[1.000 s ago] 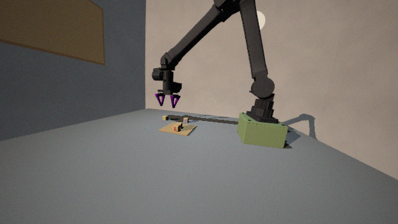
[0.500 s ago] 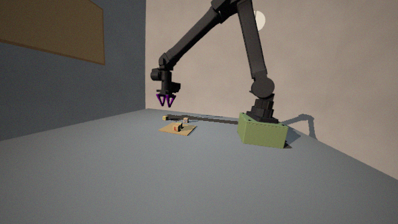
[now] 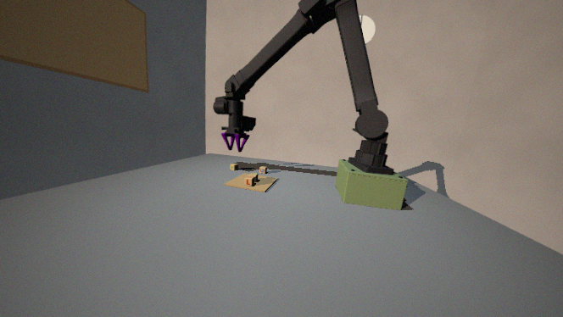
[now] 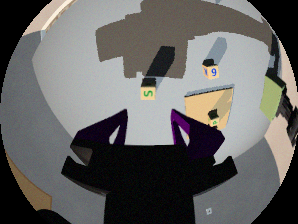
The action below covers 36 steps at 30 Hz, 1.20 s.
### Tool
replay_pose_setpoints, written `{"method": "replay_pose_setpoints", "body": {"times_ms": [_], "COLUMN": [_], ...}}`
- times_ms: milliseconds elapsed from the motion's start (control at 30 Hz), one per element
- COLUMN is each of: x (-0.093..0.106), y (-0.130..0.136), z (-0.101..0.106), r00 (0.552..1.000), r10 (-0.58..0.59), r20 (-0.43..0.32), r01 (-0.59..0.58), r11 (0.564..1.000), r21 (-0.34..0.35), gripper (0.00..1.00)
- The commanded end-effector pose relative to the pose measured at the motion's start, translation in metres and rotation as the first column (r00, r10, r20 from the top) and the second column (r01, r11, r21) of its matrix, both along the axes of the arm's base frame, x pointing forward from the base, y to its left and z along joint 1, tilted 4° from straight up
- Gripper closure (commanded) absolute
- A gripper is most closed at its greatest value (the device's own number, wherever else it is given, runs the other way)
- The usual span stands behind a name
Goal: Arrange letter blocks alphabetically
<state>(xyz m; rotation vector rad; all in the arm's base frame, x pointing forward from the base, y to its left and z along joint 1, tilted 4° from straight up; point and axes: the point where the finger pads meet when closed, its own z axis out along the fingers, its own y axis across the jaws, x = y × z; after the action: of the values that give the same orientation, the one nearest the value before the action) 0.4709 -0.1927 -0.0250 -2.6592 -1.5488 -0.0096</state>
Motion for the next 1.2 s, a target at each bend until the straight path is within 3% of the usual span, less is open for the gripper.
{"method": "replay_pose_setpoints", "body": {"times_ms": [0, 800, 967, 1067, 1167], "x": [0.026, 0.024, 0.006, 0.009, 0.005], "y": [-0.009, -0.007, 0.002, 0.001, 0.002], "z": [0.025, 0.012, -0.014, -0.007, -0.023], "r00": [0.999, 0.998, 1.000, 1.000, 1.000], "r10": [-0.006, -0.004, -0.004, -0.005, -0.005], "r20": [0.052, 0.057, 0.007, 0.029, 0.007], "r01": [0.007, 0.006, 0.004, 0.005, 0.005], "r11": [1.000, 1.000, 1.000, 1.000, 1.000], "r21": [-0.025, -0.027, -0.007, -0.016, -0.007], "gripper": [0.42, 0.42, 0.42, 0.42, 0.42]}}
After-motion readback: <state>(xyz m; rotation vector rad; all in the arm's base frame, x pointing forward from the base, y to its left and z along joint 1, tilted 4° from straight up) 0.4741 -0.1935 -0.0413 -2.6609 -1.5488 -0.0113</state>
